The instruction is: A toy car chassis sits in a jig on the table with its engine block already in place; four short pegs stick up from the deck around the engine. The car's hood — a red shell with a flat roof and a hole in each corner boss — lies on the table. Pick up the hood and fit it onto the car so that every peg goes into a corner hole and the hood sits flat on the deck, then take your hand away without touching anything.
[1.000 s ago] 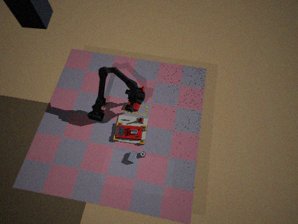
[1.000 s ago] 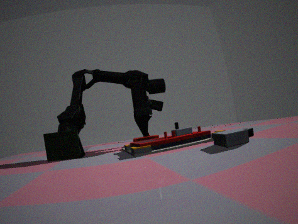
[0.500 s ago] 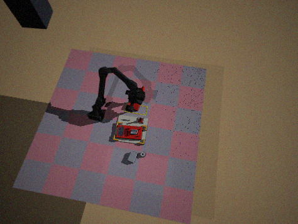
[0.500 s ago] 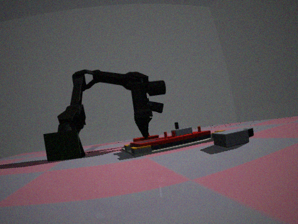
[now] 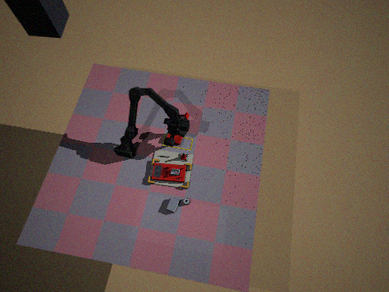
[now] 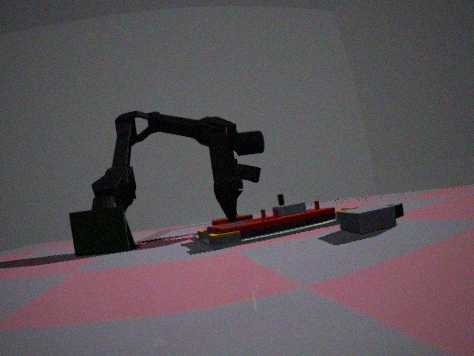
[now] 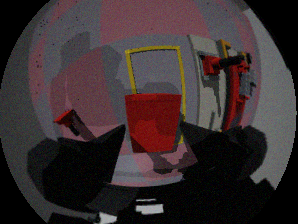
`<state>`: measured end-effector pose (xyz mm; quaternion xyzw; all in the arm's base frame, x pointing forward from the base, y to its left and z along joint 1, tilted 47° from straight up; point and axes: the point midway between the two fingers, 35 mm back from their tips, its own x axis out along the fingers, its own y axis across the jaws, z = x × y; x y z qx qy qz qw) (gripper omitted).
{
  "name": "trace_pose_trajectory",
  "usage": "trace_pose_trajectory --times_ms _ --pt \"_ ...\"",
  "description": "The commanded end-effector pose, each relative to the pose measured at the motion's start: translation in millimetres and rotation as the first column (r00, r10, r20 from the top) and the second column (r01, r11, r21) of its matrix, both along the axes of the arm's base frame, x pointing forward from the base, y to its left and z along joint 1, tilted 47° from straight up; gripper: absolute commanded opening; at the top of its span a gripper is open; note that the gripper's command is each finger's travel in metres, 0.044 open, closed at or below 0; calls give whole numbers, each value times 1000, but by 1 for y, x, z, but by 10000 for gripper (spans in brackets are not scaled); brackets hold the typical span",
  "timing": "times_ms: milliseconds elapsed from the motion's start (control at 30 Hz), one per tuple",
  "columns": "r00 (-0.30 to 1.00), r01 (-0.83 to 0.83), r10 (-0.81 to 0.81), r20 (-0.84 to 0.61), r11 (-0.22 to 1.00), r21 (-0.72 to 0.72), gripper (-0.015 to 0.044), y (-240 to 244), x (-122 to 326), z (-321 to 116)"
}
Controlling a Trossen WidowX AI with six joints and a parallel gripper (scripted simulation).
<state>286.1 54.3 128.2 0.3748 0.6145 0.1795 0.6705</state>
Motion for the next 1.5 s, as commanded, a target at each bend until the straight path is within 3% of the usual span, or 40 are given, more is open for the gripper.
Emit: trace_pose_trajectory --times_ms 0,233,333,667,1033,1467 --pt "1000 2 -2 0 1000 5 440 2 1 -1" --pt "1000 2 -2 0 1000 6 440 5 1 -3" --pt "1000 0 0 0 1000 1 361 3 1 -3" --pt "1000 0 0 0 1000 1 295 3 1 -3" --pt "1000 1 -1 -1 1000 1 6 -5 -1 5" --pt "1000 1 -1 -2 1000 -1 0 -31 -8 29"
